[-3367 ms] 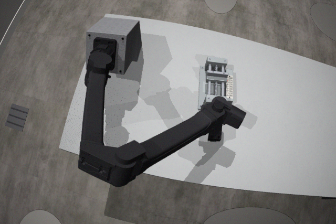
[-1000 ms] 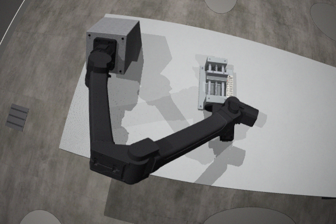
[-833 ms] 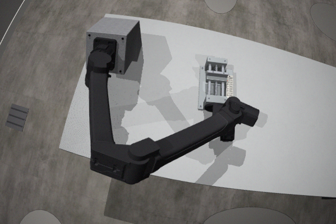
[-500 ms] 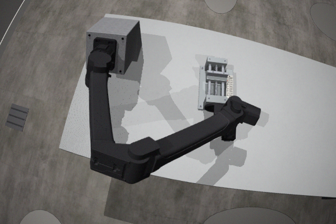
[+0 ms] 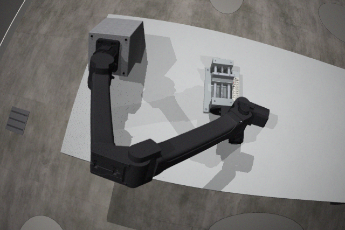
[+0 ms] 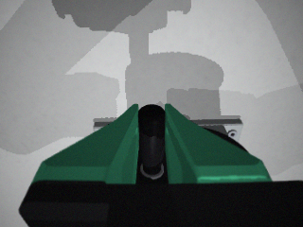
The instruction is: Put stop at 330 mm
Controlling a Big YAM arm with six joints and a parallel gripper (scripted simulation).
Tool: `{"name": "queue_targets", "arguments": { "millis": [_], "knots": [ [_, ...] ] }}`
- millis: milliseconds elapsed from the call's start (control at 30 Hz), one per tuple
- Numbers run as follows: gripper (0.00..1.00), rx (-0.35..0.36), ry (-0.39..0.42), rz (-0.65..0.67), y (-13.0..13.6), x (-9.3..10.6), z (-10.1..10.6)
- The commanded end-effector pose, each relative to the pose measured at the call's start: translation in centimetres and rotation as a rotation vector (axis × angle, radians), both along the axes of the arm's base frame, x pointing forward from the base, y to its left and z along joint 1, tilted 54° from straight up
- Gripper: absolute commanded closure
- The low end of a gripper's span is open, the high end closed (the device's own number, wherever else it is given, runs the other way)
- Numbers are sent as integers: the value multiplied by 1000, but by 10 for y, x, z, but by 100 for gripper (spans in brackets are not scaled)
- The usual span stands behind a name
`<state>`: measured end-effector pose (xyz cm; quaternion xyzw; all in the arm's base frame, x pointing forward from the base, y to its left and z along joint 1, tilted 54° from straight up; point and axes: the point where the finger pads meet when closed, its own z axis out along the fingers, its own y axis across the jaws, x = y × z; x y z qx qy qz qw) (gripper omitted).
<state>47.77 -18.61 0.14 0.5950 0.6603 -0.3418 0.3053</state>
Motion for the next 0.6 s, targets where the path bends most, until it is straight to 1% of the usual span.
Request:
{"name": "queue_targets", "arguments": {
  "millis": [0, 133, 167, 200, 333, 433, 467, 567],
  "knots": [
    [94, 7, -56, 46, 26, 27, 13],
    [94, 7, -63, 46, 29, 25, 23],
    [94, 8, -55, 46, 30, 20, 22],
    [94, 9, -37, 46, 32, 10, 18],
    [94, 9, -34, 46, 38, 3, 22],
    [94, 9, -34, 45, 39, 1, 23],
    [94, 8, -46, 46, 39, 7, 27],
    [94, 8, -47, 46, 39, 7, 27]
  ]
}}
